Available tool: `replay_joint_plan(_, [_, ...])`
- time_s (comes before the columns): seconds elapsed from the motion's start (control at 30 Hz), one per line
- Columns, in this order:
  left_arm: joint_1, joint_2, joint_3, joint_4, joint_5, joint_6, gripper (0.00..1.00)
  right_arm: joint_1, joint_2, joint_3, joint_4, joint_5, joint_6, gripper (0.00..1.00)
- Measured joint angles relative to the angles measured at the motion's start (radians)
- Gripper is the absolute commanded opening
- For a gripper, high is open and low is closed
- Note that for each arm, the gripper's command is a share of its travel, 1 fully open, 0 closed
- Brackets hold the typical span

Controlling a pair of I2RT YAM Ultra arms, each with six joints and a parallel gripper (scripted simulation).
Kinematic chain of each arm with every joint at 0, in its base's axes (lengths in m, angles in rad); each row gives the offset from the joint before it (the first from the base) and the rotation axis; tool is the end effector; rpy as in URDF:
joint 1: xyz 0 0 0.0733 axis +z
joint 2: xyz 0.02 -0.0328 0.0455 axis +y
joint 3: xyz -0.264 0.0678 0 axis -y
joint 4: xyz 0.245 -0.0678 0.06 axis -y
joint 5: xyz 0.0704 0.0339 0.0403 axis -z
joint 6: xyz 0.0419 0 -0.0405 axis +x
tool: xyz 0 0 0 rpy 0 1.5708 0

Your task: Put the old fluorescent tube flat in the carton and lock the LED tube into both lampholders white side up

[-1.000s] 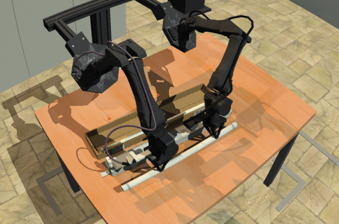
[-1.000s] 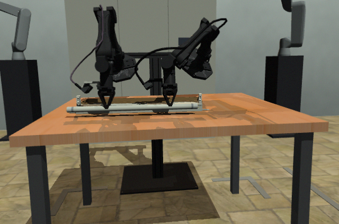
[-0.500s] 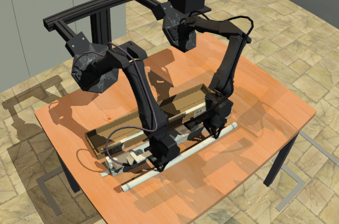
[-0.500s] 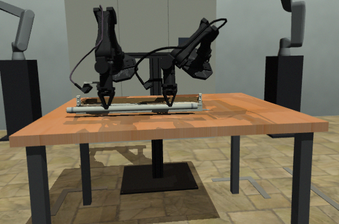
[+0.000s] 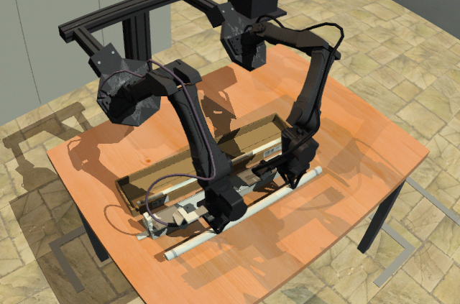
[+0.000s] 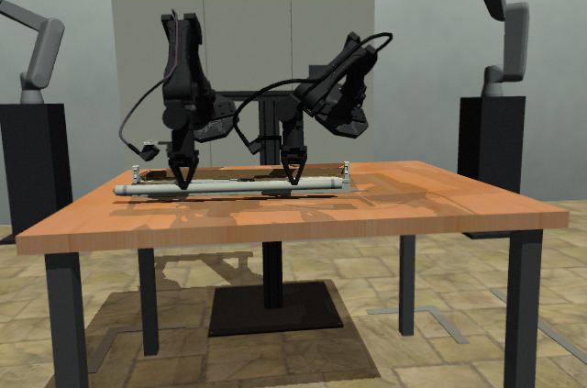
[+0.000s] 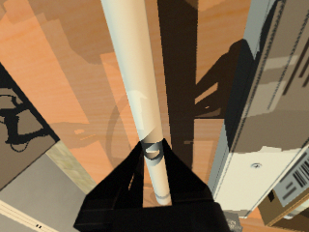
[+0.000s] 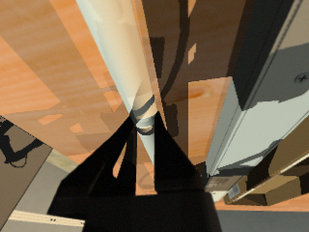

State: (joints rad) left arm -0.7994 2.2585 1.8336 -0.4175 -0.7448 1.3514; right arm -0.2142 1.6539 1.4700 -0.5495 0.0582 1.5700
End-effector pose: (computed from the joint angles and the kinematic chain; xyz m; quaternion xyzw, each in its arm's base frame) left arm 0.3716 -0.3399 0.2008 0.7041 0.5278 0.4175 0.2266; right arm 0.3681 -0.0814 0.3208 0.7183 0.5641 0.2342 0.3332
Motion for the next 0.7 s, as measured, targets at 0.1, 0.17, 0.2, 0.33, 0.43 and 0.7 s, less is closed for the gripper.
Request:
replay_joint_plan(0.1, [0.003,0.008,0.024,-0.034,0.008,-0.011,0.11,0.0,0.01,0.02,-0.024,0.0,0.001,0.11])
replay_joint_plan(0.17, [0.003,0.013,0.038,-0.047,0.008,-0.014,0.11,0.0,0.014,0.029,-0.032,0.0,0.002,0.11])
replay_joint_plan(0.2, [0.003,0.014,0.041,-0.05,0.008,-0.015,0.11,0.0,0.014,0.031,-0.034,0.0,0.002,0.11])
replay_joint_plan(0.33, [0.005,0.026,0.076,-0.1,0.018,-0.032,0.11,0.0,0.029,0.063,-0.074,-0.001,0.002,0.11])
replay_joint_plan(0.43, [0.007,0.04,0.113,-0.145,0.023,-0.045,0.11,0.0,0.046,0.091,-0.105,-0.001,0.004,0.11])
replay_joint_plan(0.7, [0.009,0.066,0.182,-0.224,0.031,-0.069,0.11,0.0,0.068,0.14,-0.16,-0.002,0.005,0.11])
